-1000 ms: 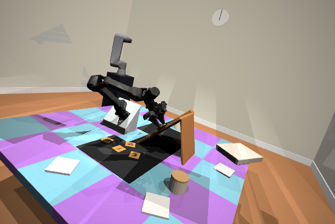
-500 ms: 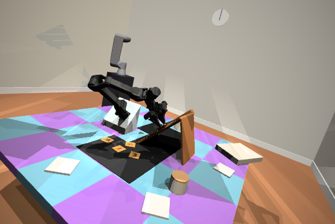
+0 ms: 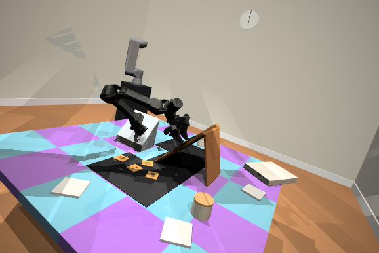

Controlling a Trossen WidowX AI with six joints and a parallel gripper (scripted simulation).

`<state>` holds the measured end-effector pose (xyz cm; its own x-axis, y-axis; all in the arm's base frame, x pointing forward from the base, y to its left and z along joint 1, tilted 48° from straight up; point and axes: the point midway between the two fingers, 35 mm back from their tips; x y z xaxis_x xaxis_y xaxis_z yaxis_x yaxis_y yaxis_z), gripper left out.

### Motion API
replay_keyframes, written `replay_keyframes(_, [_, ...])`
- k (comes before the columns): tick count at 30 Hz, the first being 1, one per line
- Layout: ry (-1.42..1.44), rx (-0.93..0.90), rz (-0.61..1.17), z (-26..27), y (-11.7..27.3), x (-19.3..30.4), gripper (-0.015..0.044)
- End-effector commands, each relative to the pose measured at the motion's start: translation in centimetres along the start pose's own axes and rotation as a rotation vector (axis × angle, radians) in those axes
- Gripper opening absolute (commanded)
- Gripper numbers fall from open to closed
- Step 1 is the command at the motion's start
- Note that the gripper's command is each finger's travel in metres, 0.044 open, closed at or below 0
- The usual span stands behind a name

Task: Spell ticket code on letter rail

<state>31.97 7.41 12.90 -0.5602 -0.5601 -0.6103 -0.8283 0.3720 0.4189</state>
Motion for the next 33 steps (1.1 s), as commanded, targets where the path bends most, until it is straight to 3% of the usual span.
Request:
replay_keyframes(1, [-0.001,0.004,0.005,0.2,-0.1,0.2,0.0])
replay_keyframes(33, [-0.002,0.004,0.005,1.9,0.0,0.2,0.0])
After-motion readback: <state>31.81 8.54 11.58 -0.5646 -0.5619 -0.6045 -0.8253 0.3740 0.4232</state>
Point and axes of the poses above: the point midway between the two fingers, 35 mm back from their tips, its own y axis back along the fingers, its own z axis across the jaws, x = y × z, and after that the axes turned 7 degrees about -y, right-handed
